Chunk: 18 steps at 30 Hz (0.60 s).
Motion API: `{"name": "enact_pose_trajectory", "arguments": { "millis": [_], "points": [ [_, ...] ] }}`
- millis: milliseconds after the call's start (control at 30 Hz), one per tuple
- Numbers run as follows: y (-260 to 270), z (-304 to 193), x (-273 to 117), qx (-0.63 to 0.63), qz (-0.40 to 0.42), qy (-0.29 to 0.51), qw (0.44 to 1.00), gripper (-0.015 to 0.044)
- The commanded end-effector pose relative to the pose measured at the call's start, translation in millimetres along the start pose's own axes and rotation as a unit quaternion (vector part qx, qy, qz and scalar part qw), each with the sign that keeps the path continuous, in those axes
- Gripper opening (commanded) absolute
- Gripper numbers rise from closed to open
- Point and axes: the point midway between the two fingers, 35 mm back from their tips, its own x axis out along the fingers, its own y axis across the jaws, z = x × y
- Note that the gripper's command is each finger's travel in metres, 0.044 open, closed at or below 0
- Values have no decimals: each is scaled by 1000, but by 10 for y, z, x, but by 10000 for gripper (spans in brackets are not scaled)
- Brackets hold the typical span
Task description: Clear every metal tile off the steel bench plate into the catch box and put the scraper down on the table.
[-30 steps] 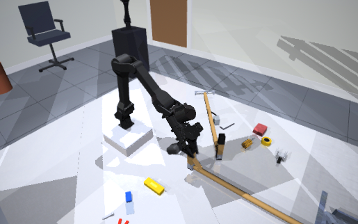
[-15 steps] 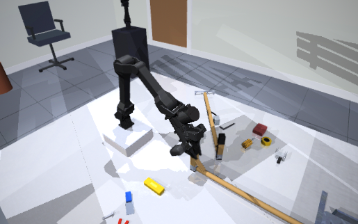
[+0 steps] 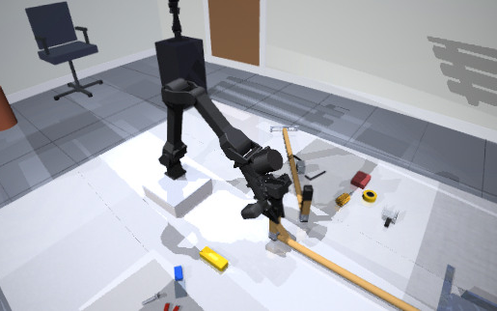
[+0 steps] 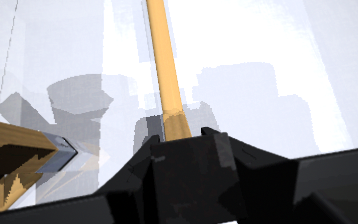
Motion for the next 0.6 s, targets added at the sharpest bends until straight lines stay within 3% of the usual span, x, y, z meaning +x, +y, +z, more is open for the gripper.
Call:
{"name": "enact_pose_trajectory", "arguments": {
  "millis": [0, 567],
  "points": [
    [5, 92, 23, -2, 1, -5, 1000, 0],
    [12, 267, 142, -2, 1, -6, 1000, 0]
  ]
}}
